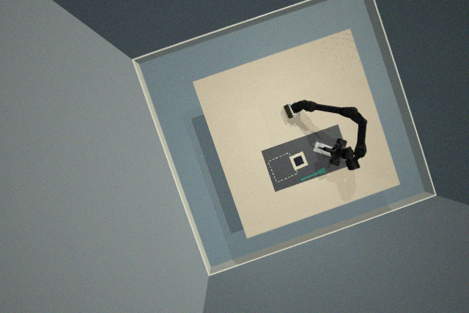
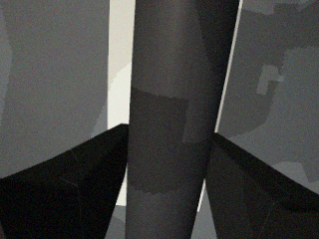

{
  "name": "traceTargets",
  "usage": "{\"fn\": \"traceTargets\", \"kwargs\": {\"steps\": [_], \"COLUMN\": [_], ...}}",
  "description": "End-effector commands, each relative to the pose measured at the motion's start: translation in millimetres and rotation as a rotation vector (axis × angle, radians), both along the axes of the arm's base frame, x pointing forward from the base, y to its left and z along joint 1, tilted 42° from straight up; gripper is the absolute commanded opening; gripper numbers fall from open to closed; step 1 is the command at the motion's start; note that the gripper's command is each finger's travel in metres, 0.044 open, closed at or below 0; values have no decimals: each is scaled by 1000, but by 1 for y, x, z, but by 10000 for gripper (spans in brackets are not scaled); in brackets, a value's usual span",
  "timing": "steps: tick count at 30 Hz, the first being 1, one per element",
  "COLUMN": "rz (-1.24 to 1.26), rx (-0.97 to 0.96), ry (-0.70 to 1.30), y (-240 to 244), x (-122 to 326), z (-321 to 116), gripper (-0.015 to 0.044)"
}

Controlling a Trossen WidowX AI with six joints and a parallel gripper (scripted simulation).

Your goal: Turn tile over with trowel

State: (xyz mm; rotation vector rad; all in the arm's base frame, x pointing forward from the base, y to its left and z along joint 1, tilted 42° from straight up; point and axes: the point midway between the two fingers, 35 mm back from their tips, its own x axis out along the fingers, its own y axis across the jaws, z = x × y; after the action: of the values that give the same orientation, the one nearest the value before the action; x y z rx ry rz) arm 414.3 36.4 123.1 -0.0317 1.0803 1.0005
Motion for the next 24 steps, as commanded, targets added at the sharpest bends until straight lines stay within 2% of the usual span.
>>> {"fn": "traceTargets", "kwargs": {"steps": [1,24], "rz": [-93,-594], "rx": [16,81], "ry": [87,534], "y": [1,1], "x": [0,0], "z": [0,0], "gripper": [130,130]}}
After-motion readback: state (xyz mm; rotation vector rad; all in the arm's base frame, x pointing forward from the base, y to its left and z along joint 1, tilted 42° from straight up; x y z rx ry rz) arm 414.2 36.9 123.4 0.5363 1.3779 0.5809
